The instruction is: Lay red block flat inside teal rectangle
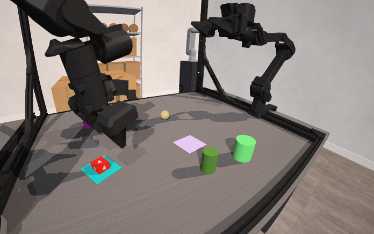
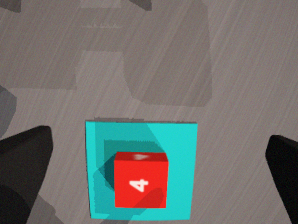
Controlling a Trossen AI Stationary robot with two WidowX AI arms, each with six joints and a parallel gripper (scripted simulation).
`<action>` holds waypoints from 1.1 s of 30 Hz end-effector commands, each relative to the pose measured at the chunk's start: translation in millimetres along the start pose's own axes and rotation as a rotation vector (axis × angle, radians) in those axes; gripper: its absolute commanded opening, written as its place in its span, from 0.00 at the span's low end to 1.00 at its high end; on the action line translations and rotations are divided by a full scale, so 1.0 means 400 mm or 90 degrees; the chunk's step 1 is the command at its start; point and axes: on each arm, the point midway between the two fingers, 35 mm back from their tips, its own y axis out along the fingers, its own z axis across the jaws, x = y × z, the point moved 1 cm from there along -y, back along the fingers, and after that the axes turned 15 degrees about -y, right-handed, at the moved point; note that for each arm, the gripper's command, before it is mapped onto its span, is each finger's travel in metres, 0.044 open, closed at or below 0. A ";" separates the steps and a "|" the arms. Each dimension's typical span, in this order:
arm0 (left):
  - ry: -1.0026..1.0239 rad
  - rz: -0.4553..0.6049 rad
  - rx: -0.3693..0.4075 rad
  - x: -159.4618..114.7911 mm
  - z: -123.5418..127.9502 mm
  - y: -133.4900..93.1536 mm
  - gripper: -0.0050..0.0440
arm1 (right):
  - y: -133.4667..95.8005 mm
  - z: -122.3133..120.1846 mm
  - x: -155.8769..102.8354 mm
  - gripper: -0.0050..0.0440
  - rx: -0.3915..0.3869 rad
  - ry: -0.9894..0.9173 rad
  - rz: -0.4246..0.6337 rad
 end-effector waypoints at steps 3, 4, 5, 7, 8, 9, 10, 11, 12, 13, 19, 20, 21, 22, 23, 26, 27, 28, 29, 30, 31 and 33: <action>0.000 0.000 -0.001 0.000 -0.001 0.000 1.00 | -0.080 -0.061 0.086 1.00 -0.065 0.025 -0.205; 0.000 0.000 -0.001 0.000 -0.001 0.000 1.00 | -0.095 -0.069 0.099 1.00 -0.075 0.028 -0.236; 0.000 0.000 -0.001 0.000 -0.001 0.000 1.00 | -0.111 -0.078 0.110 1.00 -0.086 0.031 -0.266; 0.000 0.000 -0.001 0.000 -0.001 0.000 1.00 | -0.146 -0.095 0.132 1.00 -0.107 0.037 -0.326; 0.000 0.000 -0.001 0.000 -0.001 0.000 1.00 | -0.165 -0.103 0.141 1.00 -0.118 0.039 -0.355; 0.000 0.000 -0.001 0.000 -0.001 0.000 1.00 | -0.165 -0.103 0.141 1.00 -0.118 0.039 -0.355; 0.000 0.000 -0.001 0.000 -0.001 0.000 1.00 | -0.165 -0.103 0.141 1.00 -0.118 0.039 -0.355; 0.000 0.000 -0.001 0.000 -0.001 0.000 1.00 | -0.201 -0.117 0.170 1.00 -0.138 0.041 -0.416; 0.000 0.000 -0.001 0.000 -0.001 0.000 1.00 | -0.233 -0.129 0.167 1.00 -0.156 0.047 -0.453; 0.000 0.000 -0.001 0.000 -0.001 0.000 1.00 | -0.255 -0.136 0.175 1.00 -0.168 0.049 -0.484; 0.000 0.000 -0.001 0.000 -0.001 0.000 1.00 | -0.401 -0.171 0.190 1.00 -0.243 0.060 -0.660; 0.000 0.000 -0.001 0.000 -0.001 0.000 1.00 | -0.427 -0.175 0.189 1.00 -0.256 0.061 -0.690; 0.000 0.000 -0.001 0.000 -0.001 0.000 1.00 | -0.452 -0.179 0.189 1.00 -0.269 0.061 -0.717; 0.000 0.000 -0.001 0.000 -0.001 0.000 1.00 | -0.477 -0.182 0.187 1.00 -0.281 0.062 -0.745; 0.000 0.000 -0.001 0.000 -0.001 0.000 1.00 | -0.500 -0.184 0.186 1.00 -0.293 0.062 -0.771; 0.000 0.000 -0.001 0.000 -0.001 0.000 1.00 | -0.541 -0.187 0.184 1.00 -0.312 0.062 -0.816; 0.000 0.000 -0.001 0.000 -0.001 0.000 1.00 | -0.541 -0.187 0.184 1.00 -0.312 0.062 -0.816; 0.000 0.000 -0.001 0.000 -0.001 0.000 1.00 | -0.544 -0.187 0.184 1.00 -0.313 0.062 -0.819; 0.000 0.000 -0.001 0.000 -0.001 0.000 1.00 | -0.544 -0.187 0.184 1.00 -0.313 0.062 -0.819; 0.000 0.000 -0.001 0.000 -0.001 0.000 1.00 | -0.544 -0.187 0.184 1.00 -0.313 0.062 -0.819; 0.000 0.000 -0.001 0.000 -0.001 0.000 1.00 | -0.544 -0.187 0.184 1.00 -0.313 0.062 -0.819; 0.000 0.000 -0.001 0.000 -0.001 0.000 1.00 | -0.544 -0.187 0.184 1.00 -0.313 0.062 -0.819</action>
